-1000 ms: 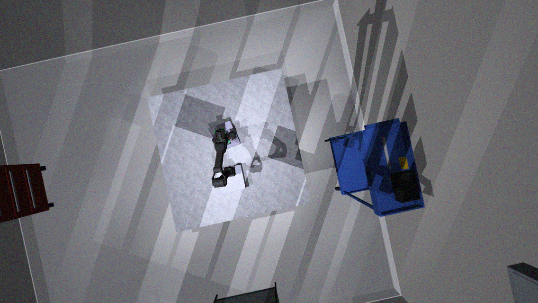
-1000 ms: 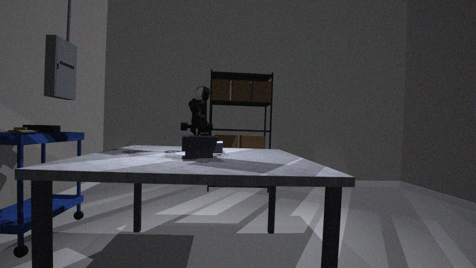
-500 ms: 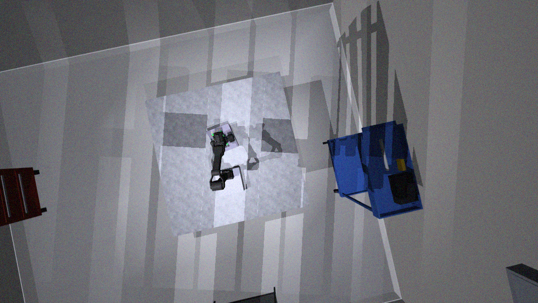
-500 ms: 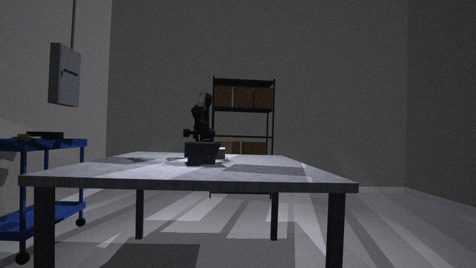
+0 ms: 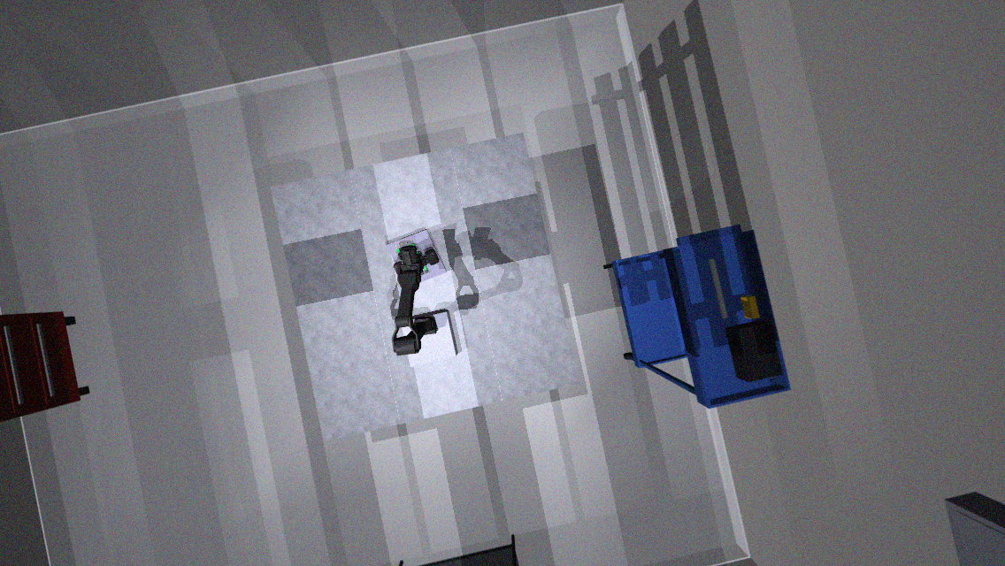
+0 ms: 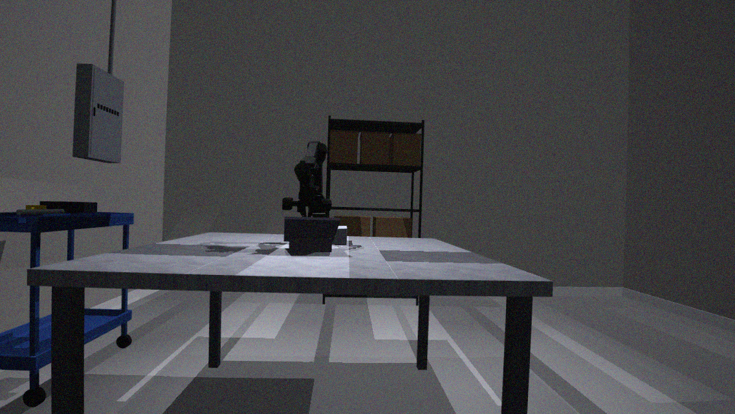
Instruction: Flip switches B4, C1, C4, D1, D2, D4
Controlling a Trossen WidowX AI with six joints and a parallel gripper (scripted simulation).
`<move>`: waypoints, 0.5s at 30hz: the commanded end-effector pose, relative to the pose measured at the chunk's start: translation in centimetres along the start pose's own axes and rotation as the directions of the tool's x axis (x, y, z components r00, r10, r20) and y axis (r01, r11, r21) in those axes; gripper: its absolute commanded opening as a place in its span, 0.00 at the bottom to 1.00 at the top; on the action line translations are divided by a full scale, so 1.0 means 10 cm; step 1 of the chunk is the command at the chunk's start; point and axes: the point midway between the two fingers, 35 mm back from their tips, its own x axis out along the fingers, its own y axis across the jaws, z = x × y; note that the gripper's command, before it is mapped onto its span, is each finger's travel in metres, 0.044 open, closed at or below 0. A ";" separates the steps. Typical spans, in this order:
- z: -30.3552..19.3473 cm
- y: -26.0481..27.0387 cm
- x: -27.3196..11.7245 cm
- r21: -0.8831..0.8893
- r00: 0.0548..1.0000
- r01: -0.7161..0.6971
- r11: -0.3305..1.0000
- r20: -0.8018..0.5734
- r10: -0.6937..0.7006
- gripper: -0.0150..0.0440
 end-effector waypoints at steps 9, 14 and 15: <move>-0.02 0.00 0.03 0.000 1.000 -0.001 1.000 -0.003 0.001 0.25; -0.02 0.00 0.03 0.000 1.000 -0.001 1.000 -0.003 0.001 0.25; -0.02 0.00 0.03 0.000 1.000 -0.001 1.000 -0.003 0.001 0.25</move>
